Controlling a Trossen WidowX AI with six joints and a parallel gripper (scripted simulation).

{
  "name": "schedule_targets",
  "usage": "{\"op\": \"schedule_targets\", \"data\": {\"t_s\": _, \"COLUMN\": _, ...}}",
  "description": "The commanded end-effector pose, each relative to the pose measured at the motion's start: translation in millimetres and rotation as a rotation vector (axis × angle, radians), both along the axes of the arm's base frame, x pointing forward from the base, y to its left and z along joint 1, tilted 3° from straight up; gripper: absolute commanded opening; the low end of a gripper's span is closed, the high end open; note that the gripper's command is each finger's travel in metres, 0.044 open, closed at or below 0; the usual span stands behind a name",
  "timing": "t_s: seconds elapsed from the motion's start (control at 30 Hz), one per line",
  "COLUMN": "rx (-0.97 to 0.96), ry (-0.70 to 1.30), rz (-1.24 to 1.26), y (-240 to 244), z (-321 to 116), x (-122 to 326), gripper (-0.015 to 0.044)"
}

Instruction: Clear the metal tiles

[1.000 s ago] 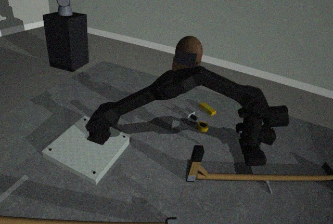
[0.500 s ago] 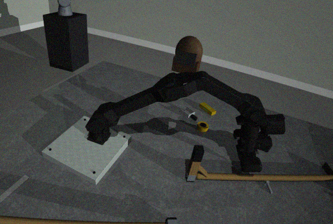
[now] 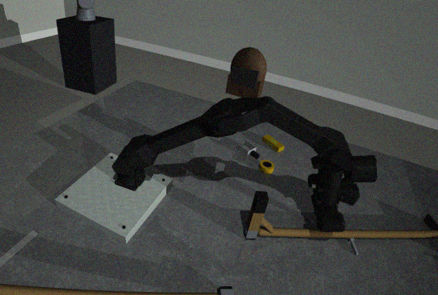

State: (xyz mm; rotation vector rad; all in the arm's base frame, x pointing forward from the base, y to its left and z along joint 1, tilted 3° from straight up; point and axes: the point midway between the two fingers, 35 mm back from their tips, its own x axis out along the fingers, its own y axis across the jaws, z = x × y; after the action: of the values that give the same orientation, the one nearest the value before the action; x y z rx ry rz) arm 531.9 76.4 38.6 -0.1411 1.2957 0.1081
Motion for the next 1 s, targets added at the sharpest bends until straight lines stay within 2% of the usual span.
{"op": "schedule_targets", "data": {"t_s": 0.0, "rx": -0.001, "ry": -0.003, "rz": 0.004, "y": -4, "z": 1, "x": 3, "gripper": 0.0000}}
{"op": "schedule_targets", "data": {"t_s": 0.97, "rx": -0.003, "ry": -0.011, "rz": 0.004, "y": -31, "z": 2, "x": 13, "gripper": 0.0000}}
